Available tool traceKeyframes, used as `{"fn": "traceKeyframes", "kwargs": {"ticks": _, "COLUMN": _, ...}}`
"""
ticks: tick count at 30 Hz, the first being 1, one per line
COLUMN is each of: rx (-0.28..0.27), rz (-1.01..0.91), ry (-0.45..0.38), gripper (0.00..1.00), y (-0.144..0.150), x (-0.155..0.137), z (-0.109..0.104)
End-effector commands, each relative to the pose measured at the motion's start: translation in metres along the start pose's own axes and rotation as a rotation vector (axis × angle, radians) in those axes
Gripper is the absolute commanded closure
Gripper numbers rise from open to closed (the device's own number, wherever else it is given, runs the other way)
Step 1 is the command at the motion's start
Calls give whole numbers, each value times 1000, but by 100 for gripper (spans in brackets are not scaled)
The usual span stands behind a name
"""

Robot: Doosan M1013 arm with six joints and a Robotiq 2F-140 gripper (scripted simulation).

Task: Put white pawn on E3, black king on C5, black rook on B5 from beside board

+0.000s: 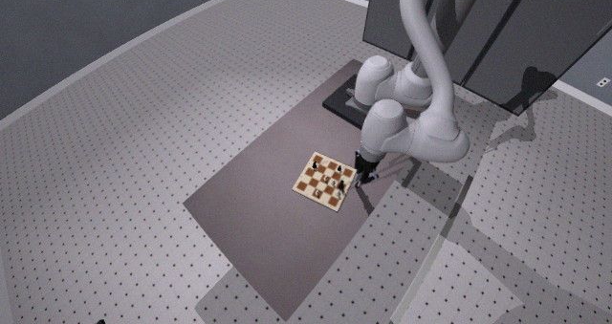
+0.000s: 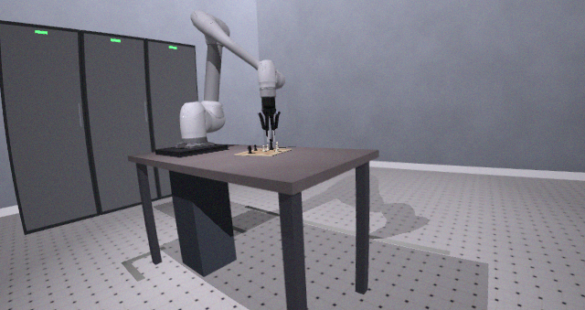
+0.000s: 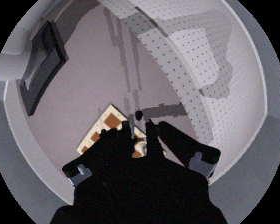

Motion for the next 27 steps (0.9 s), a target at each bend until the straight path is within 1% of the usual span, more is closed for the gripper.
{"fn": "traceKeyframes", "kwargs": {"ticks": 1, "rx": 0, "rz": 0, "ry": 0, "gripper": 78, "y": 0, "x": 0, "z": 0}}
{"fn": "traceKeyframes", "kwargs": {"ticks": 17, "rx": 0, "rz": 0, "ry": 0, "gripper": 78, "y": 0, "x": 0, "z": 1}}
{"fn": "traceKeyframes", "kwargs": {"ticks": 27, "rx": 0, "rz": 0, "ry": 0, "gripper": 78, "y": 0, "x": 0, "z": 16}}
Point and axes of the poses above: the point where the finger pads meet when closed, its own z axis out along the fingers, its own y axis across the jaws, x = y × z, the point moved 3 cm from there along -z, back along the fingers, and after that the axes turned 11 degrees about -z, right-handed, at the moved point
